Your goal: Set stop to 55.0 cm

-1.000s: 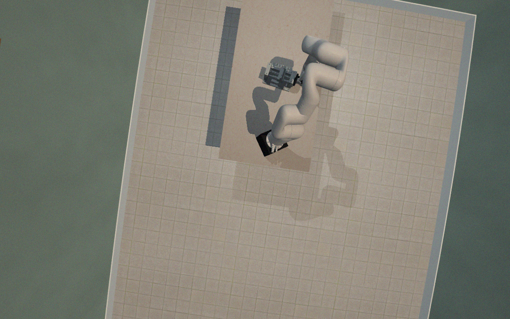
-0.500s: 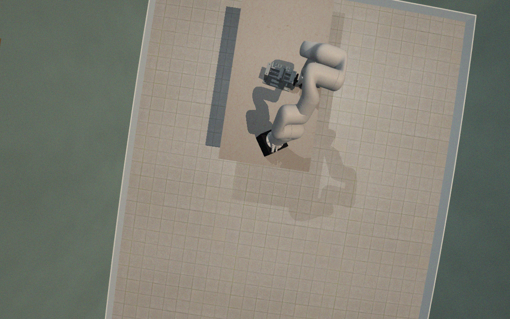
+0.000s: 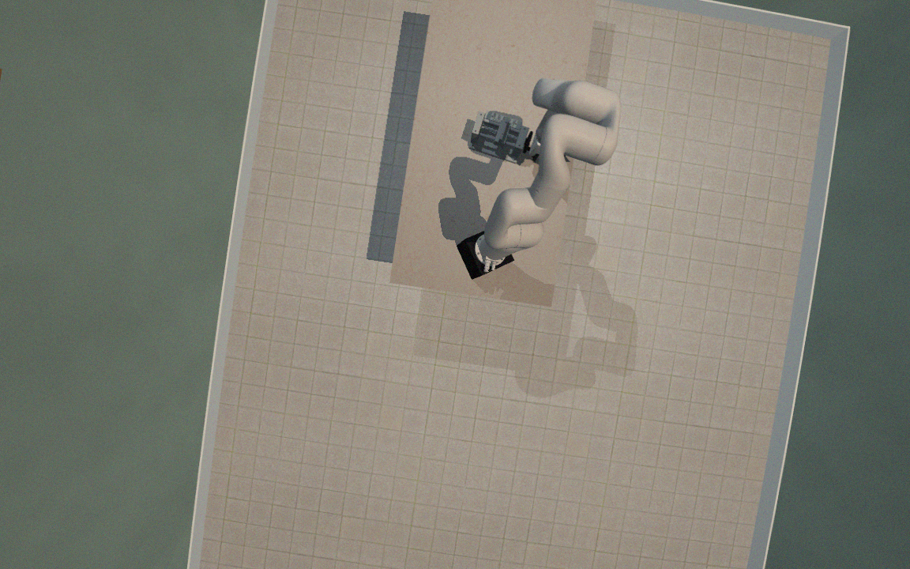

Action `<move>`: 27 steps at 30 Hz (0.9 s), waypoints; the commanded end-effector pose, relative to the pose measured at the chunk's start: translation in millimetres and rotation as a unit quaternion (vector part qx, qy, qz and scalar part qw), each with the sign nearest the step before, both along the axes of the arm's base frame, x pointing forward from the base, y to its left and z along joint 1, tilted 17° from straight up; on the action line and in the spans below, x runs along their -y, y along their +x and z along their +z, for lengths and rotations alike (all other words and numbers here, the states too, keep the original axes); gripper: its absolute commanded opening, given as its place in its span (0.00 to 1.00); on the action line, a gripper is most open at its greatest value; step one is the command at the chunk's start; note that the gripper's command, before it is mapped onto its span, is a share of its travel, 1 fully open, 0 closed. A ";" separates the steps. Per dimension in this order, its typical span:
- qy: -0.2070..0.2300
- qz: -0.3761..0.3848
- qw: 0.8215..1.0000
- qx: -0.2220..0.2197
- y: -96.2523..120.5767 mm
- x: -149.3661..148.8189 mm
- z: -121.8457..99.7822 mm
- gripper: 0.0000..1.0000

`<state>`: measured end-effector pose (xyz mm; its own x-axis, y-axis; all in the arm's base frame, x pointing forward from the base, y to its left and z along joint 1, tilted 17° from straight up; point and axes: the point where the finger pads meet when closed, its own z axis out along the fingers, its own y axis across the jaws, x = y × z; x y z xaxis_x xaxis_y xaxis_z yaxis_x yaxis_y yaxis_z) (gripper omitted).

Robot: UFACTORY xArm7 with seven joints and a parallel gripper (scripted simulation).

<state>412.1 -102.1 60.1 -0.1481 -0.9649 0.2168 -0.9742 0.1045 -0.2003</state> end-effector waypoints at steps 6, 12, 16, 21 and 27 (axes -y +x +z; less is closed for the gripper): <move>0.000 0.000 1.000 0.000 -14.2 -4.4 8.7 0.06; 0.000 0.000 1.000 0.000 -18.5 -6.6 15.6 0.06; 0.000 0.000 1.000 0.000 -20.5 -9.0 24.9 0.06; 0.000 0.000 1.000 0.000 -18.6 -11.2 35.7 0.06; 0.000 0.000 1.000 0.000 -13.4 -12.2 44.2 0.06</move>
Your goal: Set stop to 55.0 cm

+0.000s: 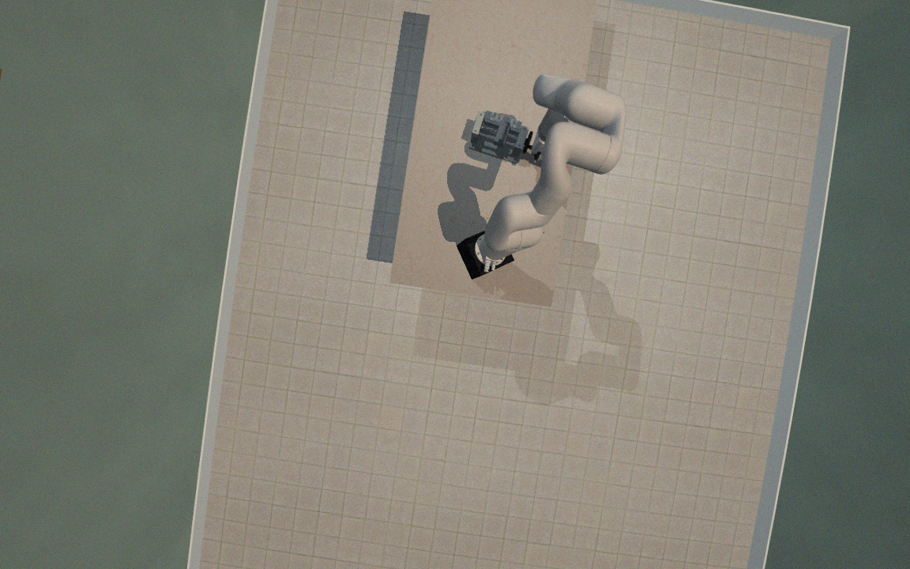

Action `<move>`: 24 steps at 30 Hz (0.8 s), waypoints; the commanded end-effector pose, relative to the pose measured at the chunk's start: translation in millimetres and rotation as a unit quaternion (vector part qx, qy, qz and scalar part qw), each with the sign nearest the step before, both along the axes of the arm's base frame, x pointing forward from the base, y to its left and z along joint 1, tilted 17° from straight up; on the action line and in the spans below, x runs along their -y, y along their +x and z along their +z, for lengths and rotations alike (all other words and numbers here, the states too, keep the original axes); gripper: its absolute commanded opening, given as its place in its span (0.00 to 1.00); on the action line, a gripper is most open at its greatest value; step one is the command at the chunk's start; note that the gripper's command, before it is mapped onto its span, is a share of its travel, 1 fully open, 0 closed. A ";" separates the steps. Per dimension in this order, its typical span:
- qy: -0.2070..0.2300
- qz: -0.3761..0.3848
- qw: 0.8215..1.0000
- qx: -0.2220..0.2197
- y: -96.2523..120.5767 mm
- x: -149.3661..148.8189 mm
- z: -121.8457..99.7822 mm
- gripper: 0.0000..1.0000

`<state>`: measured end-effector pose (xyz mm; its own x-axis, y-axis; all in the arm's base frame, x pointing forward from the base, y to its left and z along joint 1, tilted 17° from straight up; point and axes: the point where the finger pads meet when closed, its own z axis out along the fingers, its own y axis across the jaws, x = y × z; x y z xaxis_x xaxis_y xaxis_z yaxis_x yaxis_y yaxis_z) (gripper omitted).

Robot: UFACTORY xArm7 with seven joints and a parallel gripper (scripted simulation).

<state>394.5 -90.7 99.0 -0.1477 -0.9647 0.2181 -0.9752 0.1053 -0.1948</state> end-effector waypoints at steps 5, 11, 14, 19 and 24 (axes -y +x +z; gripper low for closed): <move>0.000 0.001 1.000 0.003 8.8 -1.1 9.5 0.06; 0.000 0.001 1.000 0.003 15.8 -0.8 13.1 0.06; 0.000 0.001 1.000 0.003 19.2 -0.5 14.2 0.06; 0.000 0.001 1.000 0.003 22.6 -0.1 14.8 0.06; 0.000 0.001 1.000 0.003 28.1 0.7 14.8 0.06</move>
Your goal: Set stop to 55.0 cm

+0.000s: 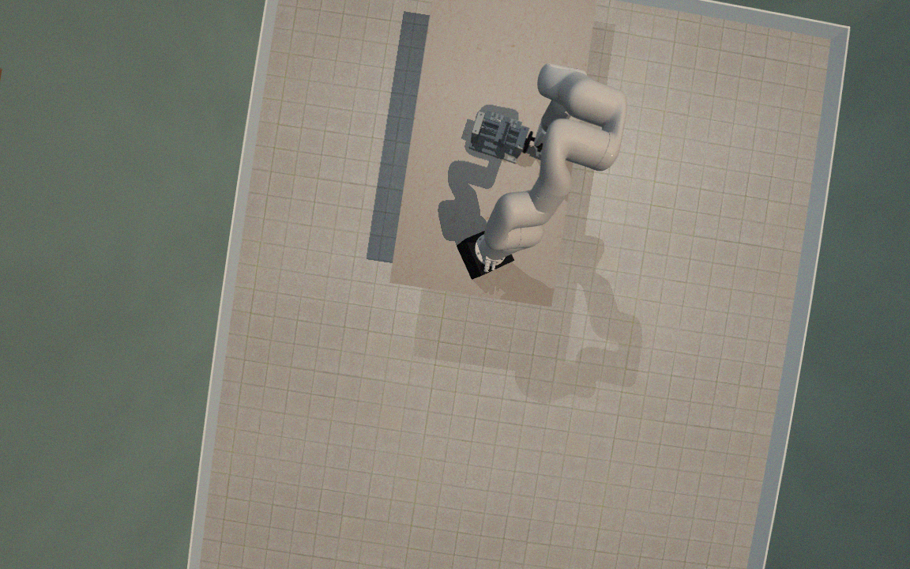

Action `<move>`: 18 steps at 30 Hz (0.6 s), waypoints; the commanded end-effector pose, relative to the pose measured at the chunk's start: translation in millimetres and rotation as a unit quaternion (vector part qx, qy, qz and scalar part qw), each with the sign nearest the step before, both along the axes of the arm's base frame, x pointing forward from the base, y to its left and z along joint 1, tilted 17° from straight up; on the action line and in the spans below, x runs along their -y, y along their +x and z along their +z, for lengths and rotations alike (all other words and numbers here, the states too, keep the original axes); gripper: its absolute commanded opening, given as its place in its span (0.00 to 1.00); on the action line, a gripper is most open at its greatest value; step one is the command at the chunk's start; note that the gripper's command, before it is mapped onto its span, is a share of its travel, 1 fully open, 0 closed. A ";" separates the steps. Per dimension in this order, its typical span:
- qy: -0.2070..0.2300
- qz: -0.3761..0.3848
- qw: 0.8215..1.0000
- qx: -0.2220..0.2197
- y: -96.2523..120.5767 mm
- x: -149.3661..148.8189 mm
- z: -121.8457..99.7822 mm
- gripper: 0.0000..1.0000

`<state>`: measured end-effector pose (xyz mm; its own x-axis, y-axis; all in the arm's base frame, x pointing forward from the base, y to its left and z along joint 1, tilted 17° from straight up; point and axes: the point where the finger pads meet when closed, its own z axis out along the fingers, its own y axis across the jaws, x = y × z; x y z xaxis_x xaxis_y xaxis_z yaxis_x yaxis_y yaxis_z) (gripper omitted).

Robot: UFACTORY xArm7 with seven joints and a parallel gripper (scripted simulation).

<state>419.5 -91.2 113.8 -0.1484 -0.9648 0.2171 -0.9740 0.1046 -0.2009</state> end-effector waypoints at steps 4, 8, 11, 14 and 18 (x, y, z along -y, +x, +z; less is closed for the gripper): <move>0.000 0.000 1.000 0.000 7.3 1.0 -0.8 0.06; 0.000 0.000 1.000 0.000 11.4 2.0 -2.3 0.06; 0.000 0.000 1.000 0.000 12.4 2.2 -2.8 0.06; 0.000 0.000 1.000 0.000 15.4 3.1 -4.5 0.06; 0.000 0.000 1.000 0.000 18.9 4.2 -7.3 0.06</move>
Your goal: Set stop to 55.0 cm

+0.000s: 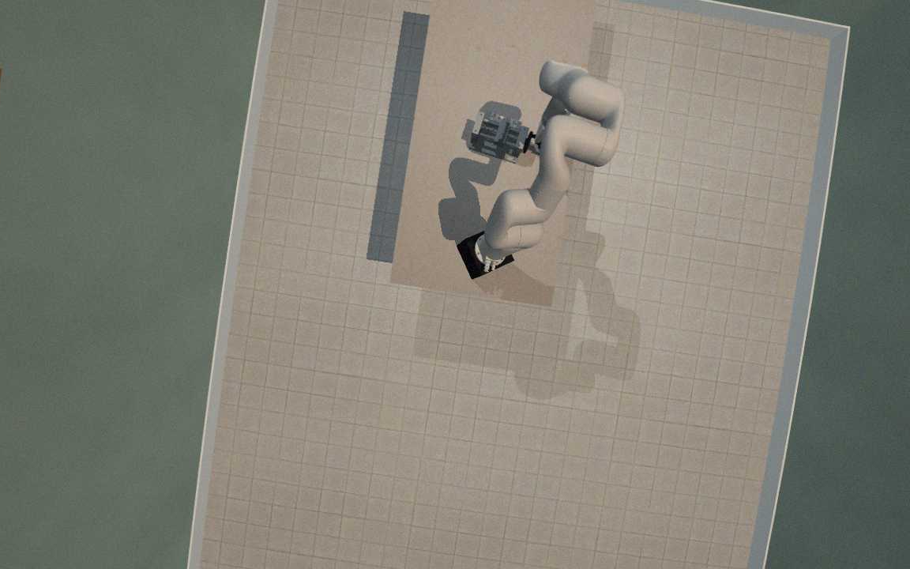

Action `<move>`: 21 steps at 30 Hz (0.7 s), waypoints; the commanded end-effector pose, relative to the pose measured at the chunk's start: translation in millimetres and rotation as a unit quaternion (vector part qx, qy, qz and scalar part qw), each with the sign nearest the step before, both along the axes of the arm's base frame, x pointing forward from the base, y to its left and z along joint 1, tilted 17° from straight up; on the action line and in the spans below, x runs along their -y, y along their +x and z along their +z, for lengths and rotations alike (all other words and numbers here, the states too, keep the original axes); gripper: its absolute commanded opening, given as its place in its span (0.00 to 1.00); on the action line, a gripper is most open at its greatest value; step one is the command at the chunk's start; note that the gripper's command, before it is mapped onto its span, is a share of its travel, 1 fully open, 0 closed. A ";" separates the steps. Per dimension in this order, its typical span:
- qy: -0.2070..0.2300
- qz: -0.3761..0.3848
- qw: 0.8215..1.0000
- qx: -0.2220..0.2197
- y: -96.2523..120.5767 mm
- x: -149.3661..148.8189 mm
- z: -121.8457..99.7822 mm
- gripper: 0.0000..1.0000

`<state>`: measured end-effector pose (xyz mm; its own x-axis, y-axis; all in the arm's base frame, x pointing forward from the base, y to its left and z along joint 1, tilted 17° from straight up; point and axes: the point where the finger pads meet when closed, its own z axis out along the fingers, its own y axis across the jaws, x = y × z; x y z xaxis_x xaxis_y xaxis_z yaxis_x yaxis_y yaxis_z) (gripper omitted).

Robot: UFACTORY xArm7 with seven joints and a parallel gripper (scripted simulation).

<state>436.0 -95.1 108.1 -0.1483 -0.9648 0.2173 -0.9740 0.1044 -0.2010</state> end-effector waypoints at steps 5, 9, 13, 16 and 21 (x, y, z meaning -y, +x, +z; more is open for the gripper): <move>0.000 0.000 1.000 0.000 6.0 1.9 -5.7 0.06; 0.000 0.000 1.000 0.000 7.6 2.8 -8.6 0.06; 0.000 0.000 1.000 0.000 8.9 3.7 -11.7 0.06; 0.000 0.000 1.000 0.000 9.9 4.6 -15.0 0.06; 0.000 0.000 1.000 0.000 10.4 5.9 -20.6 0.06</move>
<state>446.3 -100.8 89.7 -0.1482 -0.9648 0.2174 -0.9741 0.1044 -0.2006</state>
